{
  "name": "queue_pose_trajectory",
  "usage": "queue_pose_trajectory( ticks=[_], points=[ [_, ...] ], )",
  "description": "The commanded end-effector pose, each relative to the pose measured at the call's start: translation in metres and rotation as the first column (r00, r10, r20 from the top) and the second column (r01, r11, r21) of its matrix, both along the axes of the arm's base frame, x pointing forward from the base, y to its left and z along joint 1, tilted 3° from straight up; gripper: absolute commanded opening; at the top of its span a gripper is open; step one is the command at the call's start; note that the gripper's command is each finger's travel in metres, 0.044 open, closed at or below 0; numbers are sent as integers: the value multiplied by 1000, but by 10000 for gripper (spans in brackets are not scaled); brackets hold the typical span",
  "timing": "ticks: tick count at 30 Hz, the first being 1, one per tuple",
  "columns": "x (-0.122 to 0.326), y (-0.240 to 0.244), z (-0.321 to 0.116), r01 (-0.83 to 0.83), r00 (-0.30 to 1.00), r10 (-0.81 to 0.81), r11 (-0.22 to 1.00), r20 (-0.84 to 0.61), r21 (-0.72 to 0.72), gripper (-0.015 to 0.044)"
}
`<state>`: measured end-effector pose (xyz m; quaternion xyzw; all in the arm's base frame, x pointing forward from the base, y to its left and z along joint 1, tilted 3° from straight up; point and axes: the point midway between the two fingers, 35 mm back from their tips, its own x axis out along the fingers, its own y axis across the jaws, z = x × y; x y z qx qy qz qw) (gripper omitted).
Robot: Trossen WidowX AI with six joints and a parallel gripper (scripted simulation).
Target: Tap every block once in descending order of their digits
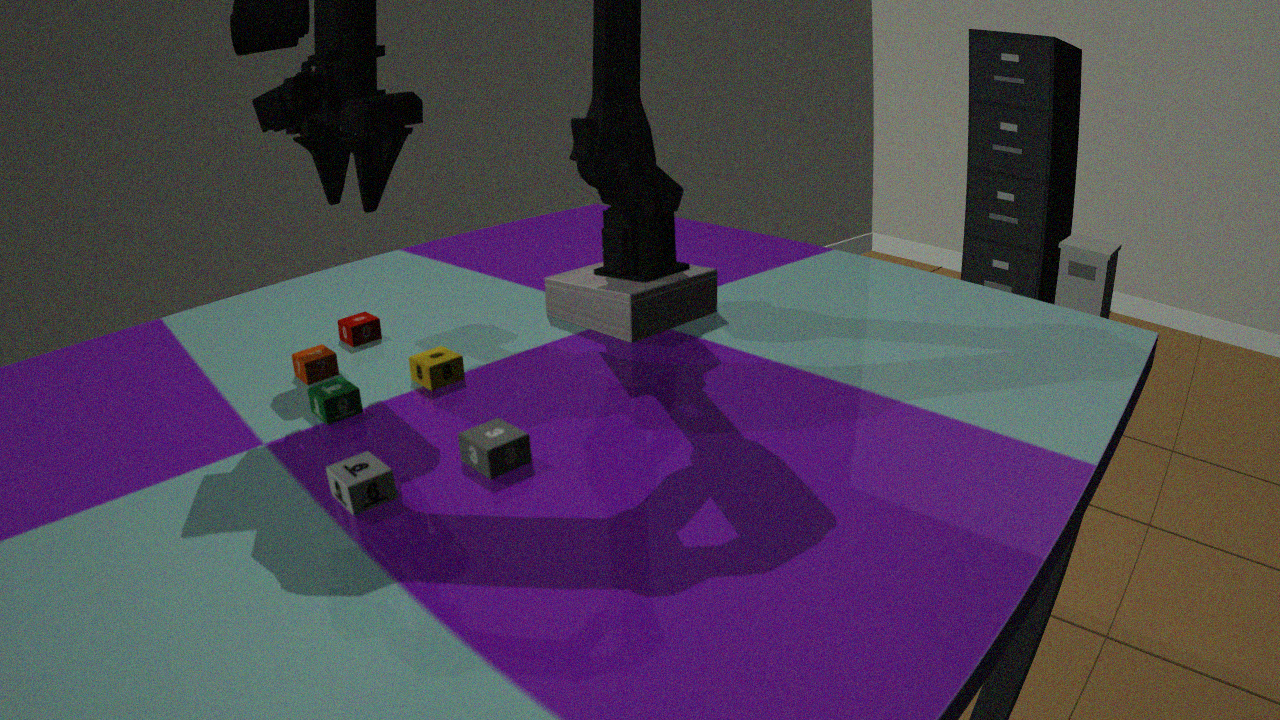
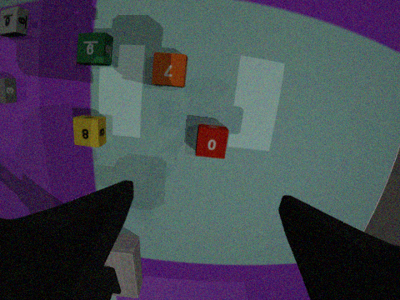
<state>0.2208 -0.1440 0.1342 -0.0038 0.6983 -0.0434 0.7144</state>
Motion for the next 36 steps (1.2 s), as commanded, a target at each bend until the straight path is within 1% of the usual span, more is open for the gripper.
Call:
queue_pose_trajectory(
  ticks=[1, 7, 8, 12, 14, 36],
  points=[
    [-1, 1, -1, -4, 1000, 4, 1000, -5, 6, 400],
    [2, 2, -1, -4, 1000, 4, 1000, -4, 7, 400],
    [9, 5, -1, -4, 1000, 4, 1000, -4, 7, 400],
    [62, 38, -1, -4, 1000, 4, 1000, 1, 10, 400],
    [72, 45, -2, -4, 1000, 4, 1000, 2, 11, 400],
    [72, 45, -2, -4, 1000, 4, 1000, 2, 11, 400]
  ],
)
